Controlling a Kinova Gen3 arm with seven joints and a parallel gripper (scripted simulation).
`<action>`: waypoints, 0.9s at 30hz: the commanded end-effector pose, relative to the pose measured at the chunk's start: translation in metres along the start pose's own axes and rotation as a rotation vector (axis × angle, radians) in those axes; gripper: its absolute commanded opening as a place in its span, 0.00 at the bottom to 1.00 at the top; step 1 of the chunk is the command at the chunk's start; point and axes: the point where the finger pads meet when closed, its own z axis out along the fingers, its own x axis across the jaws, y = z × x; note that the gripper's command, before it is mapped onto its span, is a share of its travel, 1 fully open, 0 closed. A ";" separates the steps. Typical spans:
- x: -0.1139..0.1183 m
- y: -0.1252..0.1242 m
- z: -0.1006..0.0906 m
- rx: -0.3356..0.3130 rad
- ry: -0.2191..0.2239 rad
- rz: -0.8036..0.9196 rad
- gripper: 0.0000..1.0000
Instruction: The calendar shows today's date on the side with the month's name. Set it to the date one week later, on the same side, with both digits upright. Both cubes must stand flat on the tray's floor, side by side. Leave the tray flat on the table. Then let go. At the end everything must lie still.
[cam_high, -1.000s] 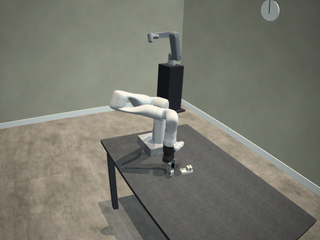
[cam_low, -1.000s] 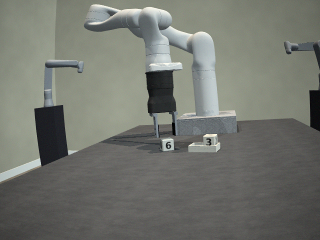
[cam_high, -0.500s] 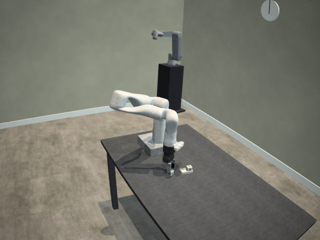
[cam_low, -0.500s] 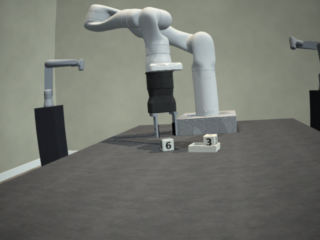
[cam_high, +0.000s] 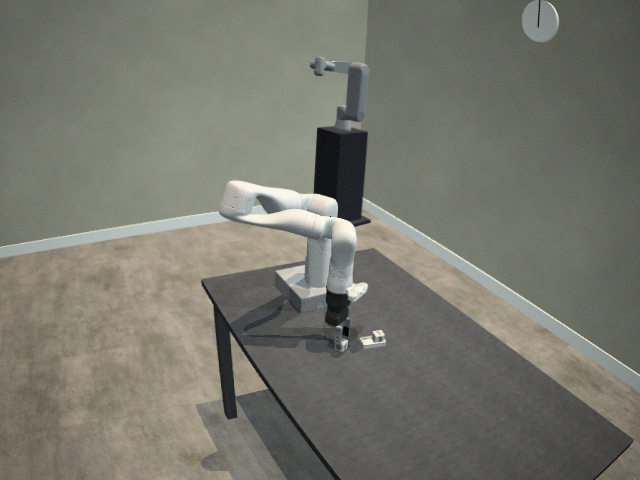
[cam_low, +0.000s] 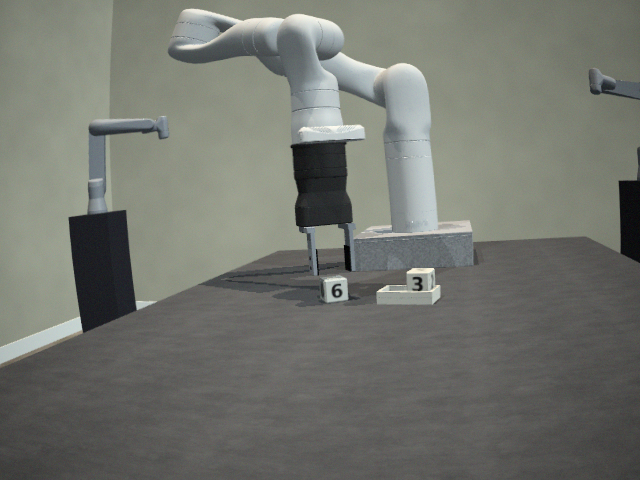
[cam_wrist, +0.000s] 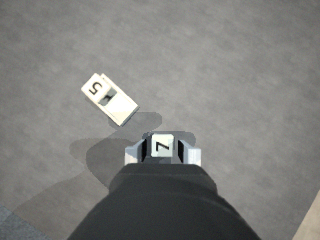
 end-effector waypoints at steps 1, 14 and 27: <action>0.000 0.000 0.000 0.001 0.001 0.000 0.90; 0.000 0.000 -0.014 0.001 0.001 0.000 0.90; 0.000 0.000 -0.041 0.001 0.001 0.000 0.90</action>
